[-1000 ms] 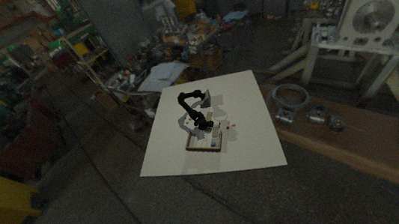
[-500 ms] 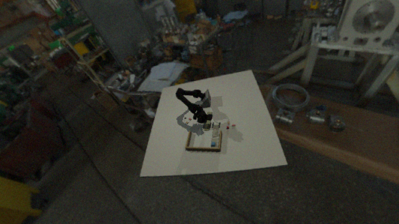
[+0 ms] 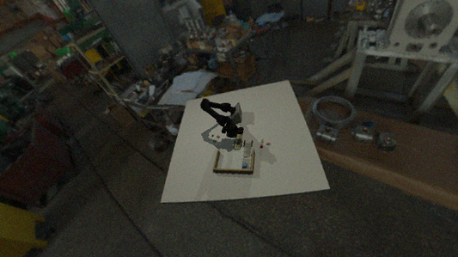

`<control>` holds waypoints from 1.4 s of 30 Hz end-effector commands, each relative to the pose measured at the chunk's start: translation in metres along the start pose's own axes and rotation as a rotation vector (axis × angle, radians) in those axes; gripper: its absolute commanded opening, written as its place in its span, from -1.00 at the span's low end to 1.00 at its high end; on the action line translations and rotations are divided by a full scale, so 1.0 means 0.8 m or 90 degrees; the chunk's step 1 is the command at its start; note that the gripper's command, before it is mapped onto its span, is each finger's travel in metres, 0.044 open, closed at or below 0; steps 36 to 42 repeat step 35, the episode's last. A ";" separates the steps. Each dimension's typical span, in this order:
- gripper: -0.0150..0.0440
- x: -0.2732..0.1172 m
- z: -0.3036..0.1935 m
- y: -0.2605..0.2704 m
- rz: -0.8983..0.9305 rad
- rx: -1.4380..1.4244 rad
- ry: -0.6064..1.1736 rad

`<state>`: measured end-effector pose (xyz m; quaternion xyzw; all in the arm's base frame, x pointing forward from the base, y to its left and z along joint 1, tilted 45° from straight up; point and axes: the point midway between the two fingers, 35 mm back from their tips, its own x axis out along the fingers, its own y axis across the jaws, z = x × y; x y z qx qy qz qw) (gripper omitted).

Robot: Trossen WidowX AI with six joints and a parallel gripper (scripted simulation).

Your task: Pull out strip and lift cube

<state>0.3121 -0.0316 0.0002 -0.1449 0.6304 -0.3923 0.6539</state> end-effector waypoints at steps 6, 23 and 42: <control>-0.49 -0.025 -0.012 -0.001 0.003 0.001 0.002; -0.49 -0.044 -0.012 -0.002 0.003 0.002 0.002; -0.49 -0.044 -0.012 -0.002 0.003 0.002 0.002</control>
